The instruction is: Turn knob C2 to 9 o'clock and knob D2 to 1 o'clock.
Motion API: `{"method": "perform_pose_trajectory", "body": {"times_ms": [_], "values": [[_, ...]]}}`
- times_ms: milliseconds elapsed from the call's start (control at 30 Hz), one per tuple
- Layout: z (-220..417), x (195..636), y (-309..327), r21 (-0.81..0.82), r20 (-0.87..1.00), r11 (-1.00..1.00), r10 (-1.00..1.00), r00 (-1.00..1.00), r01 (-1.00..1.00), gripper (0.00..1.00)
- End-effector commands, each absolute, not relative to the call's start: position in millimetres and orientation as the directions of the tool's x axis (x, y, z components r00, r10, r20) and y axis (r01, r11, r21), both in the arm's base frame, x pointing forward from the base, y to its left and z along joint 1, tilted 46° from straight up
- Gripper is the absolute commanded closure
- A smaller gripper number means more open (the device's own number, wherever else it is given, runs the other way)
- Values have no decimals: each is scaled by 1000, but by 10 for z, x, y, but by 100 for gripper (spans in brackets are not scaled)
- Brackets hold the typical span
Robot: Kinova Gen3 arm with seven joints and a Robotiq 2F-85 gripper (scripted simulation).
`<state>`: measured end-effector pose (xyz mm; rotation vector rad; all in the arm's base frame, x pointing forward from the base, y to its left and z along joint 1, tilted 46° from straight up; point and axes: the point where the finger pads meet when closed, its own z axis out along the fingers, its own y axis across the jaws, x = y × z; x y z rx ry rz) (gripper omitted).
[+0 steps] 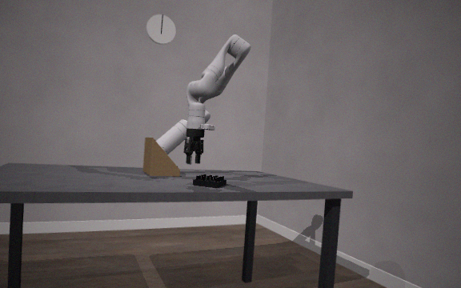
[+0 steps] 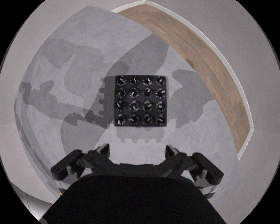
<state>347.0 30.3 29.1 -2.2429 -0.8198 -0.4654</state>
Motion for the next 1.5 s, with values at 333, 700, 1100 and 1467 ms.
{"method": "perform_pose_trajectory", "body": {"times_ms": [333,700,1100,1467], "values": [[293,3473,297,-486,530,-561,422,736,671,0],[297,3486,296,-501,515,-573,405,756,648,0],[317,3533,296,-555,456,-615,339,823,560,0],[353,3612,297,-627,347,-667,222,911,402,0]]}}
